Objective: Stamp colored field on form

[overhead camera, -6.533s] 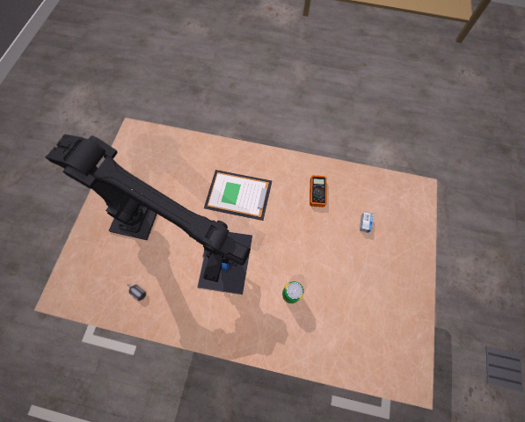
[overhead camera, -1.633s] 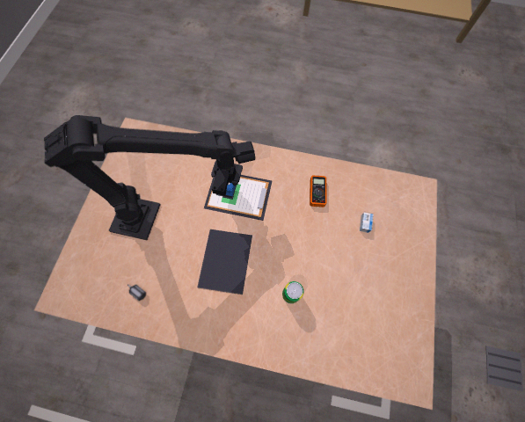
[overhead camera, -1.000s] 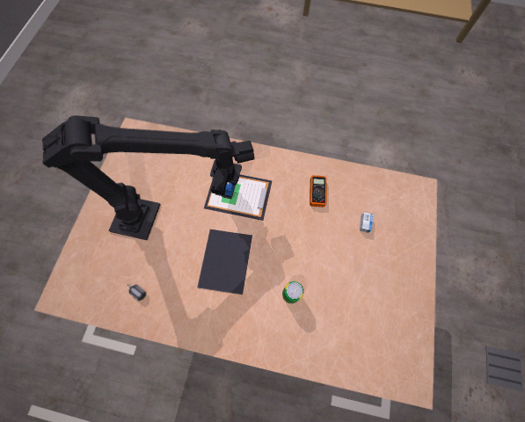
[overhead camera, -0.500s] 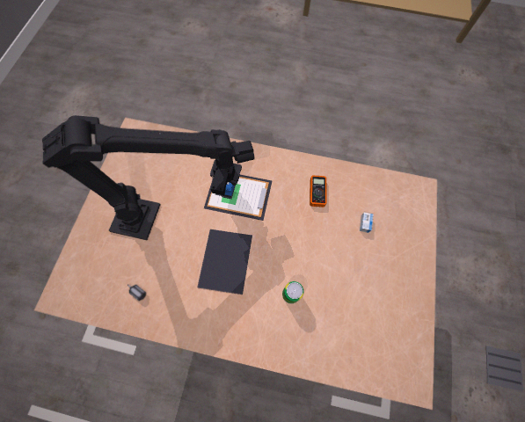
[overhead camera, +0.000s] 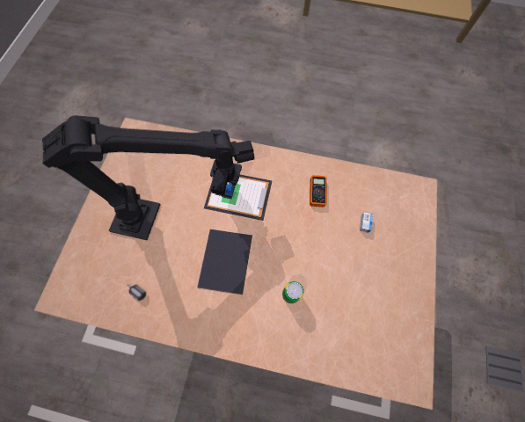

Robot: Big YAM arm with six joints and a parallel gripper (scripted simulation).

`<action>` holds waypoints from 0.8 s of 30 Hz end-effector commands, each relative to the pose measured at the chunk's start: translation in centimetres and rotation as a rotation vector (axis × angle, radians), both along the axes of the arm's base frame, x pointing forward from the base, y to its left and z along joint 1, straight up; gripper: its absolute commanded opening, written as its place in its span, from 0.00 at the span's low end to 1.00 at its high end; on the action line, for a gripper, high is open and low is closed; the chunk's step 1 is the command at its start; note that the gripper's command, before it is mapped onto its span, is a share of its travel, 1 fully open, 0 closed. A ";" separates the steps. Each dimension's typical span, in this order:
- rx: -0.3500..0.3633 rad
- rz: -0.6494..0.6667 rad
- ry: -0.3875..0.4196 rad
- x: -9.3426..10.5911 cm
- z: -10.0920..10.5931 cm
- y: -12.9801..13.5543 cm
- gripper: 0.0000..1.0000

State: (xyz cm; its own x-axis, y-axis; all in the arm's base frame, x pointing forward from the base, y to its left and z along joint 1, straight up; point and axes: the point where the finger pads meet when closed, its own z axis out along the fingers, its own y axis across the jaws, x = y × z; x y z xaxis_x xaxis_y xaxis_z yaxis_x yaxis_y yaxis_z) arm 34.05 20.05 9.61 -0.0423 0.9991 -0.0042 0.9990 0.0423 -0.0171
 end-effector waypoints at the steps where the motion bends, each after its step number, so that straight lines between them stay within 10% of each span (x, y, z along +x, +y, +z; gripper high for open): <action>1: 0.045 -0.008 -0.075 2.2 3.4 1.1 0.28; 24: 0.030 -0.008 -0.051 2.3 1.6 1.0 0.28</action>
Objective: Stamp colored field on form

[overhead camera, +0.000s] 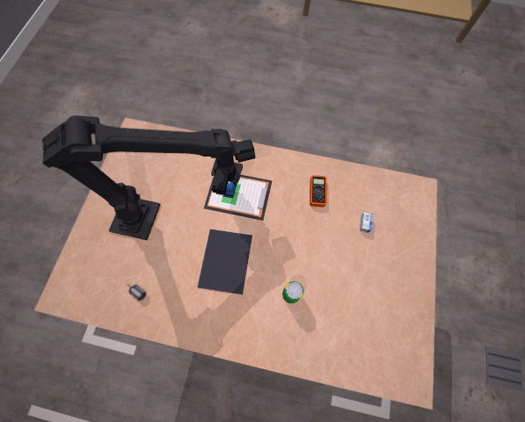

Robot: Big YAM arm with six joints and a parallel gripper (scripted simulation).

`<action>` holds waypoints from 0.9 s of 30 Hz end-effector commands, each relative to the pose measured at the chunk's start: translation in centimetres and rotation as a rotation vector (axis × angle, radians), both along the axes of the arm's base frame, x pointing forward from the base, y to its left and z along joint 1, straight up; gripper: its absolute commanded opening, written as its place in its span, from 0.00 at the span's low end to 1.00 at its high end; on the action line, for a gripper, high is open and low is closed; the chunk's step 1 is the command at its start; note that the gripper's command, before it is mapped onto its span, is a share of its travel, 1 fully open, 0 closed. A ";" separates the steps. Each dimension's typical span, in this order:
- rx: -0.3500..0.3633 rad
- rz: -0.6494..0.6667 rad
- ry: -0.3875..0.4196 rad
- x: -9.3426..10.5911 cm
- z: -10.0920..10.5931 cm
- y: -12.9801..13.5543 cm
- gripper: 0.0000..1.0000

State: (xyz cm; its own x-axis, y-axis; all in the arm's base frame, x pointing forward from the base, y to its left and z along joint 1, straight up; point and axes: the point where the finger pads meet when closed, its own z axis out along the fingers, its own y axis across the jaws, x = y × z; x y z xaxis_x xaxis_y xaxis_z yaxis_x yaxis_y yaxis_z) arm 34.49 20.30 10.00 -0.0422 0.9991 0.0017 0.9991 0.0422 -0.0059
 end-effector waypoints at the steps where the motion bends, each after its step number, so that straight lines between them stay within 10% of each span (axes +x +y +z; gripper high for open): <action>1: 0.014 -0.008 -0.023 1.3 0.5 0.3 0.28; 27: 0.001 -0.006 0.000 0.3 -2.3 -0.2 0.28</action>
